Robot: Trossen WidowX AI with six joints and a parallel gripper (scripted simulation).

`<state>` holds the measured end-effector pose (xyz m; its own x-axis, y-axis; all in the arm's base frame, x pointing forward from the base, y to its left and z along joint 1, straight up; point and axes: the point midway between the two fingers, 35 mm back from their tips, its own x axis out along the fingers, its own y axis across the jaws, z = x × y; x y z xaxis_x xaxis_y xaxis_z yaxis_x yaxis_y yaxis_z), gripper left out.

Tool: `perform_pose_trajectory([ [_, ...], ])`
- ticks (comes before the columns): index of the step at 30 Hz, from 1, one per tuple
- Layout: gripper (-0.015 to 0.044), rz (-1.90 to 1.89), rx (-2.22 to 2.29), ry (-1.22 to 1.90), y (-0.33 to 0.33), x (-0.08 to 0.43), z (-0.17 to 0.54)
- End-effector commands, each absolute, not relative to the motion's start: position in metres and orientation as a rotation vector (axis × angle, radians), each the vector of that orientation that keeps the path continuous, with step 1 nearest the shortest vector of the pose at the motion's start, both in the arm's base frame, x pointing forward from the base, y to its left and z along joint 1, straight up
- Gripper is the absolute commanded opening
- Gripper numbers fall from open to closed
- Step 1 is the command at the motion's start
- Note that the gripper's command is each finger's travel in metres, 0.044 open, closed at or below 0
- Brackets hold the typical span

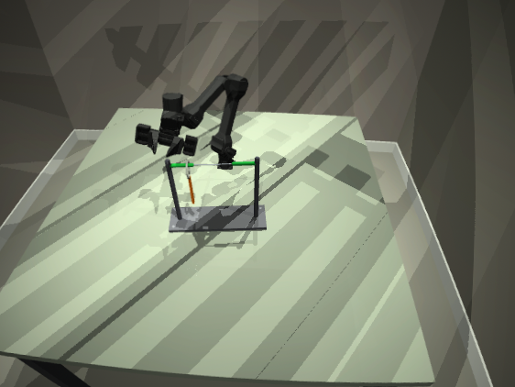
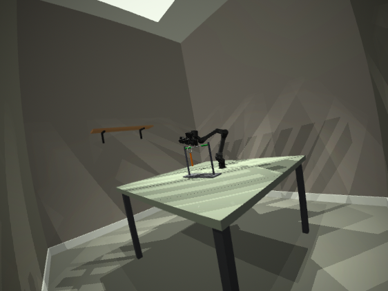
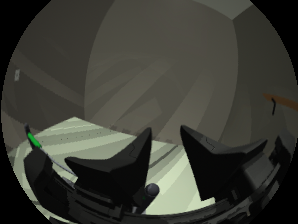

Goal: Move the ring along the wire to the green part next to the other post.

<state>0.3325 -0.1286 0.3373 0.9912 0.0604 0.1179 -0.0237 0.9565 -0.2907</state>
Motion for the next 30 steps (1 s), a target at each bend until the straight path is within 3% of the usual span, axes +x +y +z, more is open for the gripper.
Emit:
perform_pose_trajectory([
  [1,0.0160,-0.023,-0.351,-0.087,-0.153,0.313,0.319],
  [9,0.0160,-0.019,-0.289,0.048,-0.156,0.278,0.244],
  [23,0.0160,0.082,-0.048,0.216,-0.101,0.214,0.114],
  [30,0.0160,0.104,0.019,0.234,-0.083,0.199,0.088],
])
